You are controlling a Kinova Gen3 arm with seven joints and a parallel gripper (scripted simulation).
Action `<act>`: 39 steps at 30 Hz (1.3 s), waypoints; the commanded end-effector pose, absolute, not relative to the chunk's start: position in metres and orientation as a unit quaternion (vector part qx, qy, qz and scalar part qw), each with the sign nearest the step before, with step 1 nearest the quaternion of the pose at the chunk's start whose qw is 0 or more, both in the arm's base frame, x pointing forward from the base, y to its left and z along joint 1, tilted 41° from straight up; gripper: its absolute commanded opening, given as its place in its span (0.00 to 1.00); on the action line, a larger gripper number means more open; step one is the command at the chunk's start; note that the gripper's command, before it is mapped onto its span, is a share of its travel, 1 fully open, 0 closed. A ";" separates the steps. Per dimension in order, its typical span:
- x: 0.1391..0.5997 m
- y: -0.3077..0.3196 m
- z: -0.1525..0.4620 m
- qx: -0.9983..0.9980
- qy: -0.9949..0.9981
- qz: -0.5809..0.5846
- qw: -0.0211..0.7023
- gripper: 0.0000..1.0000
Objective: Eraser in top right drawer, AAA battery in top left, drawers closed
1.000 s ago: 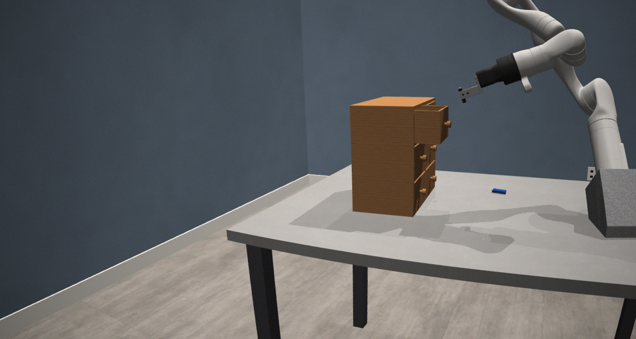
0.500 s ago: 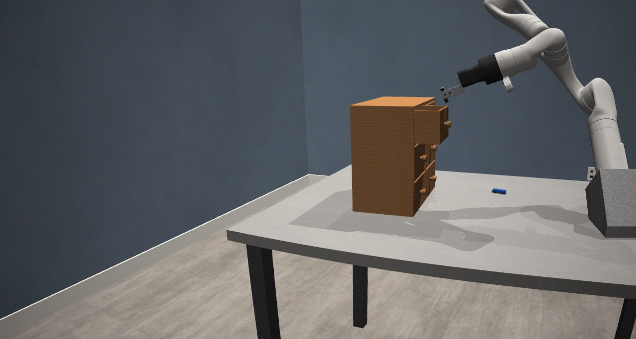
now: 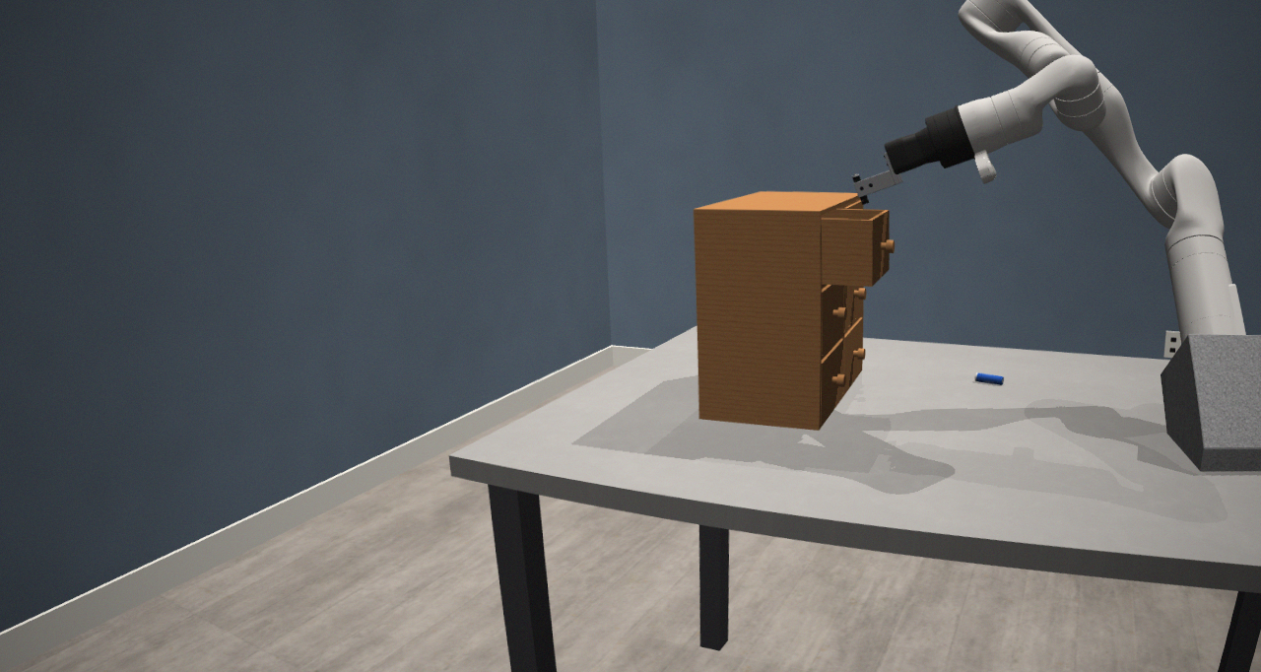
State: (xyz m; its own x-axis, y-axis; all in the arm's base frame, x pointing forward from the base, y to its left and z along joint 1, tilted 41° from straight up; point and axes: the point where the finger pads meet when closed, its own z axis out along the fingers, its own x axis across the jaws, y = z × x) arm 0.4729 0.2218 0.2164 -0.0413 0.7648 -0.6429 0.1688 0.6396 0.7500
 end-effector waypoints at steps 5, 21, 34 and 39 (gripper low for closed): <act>0.476 0.221 0.218 0.347 0.675 0.249 0.602 0.24; 0.476 0.221 0.218 0.347 0.675 0.249 0.602 0.24; 0.476 0.221 0.218 0.347 0.675 0.249 0.602 0.48; 0.476 0.221 0.218 0.347 0.675 0.249 0.602 0.54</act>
